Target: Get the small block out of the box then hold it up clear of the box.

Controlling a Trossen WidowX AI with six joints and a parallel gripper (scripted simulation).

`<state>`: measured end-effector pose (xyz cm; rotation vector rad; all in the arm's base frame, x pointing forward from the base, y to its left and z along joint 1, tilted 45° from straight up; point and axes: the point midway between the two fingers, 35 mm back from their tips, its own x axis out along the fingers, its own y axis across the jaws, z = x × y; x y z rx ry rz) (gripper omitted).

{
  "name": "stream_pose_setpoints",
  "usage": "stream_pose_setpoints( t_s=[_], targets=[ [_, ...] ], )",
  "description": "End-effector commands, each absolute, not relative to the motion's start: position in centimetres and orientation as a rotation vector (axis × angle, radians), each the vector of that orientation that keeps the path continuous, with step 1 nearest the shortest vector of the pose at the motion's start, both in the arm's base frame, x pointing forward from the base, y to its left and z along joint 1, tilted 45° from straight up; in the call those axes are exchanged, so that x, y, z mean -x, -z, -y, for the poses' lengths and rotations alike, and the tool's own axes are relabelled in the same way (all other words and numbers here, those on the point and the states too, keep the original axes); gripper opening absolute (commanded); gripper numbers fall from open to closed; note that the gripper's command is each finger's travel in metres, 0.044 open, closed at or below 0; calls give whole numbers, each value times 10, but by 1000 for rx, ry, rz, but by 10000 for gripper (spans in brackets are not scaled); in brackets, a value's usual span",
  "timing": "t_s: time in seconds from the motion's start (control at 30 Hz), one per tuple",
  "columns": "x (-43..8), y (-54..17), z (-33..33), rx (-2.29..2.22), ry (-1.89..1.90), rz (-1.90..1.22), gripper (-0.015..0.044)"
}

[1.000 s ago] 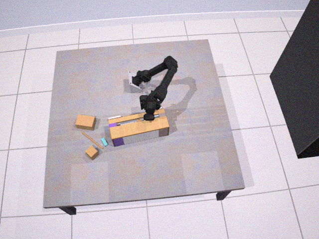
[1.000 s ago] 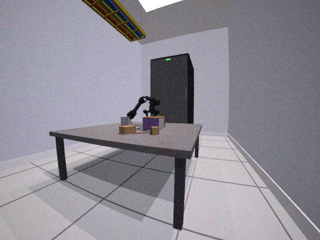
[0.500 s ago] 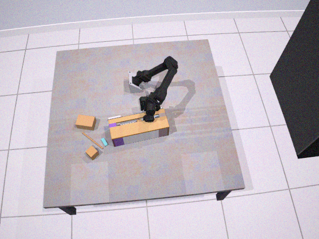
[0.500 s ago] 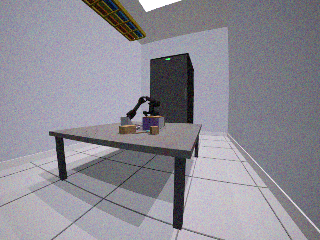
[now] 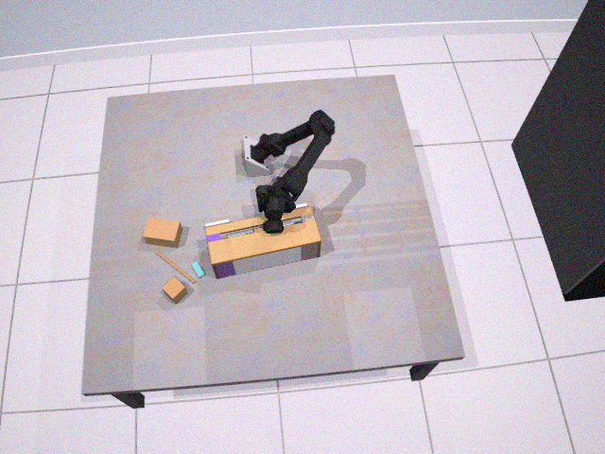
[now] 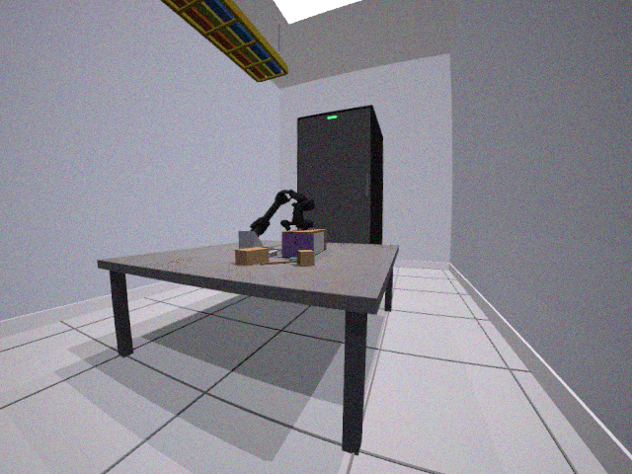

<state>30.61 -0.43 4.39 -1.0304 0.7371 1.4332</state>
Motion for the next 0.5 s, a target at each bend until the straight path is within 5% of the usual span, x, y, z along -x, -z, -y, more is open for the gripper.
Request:
stream_pose_setpoints(
  t_s=[0.0,0.47],
  targets=[
    [-307,-36,11,1032,-1437,-741,400],
    [-314,-12,36,1034,-1436,-741,400]
  ],
)
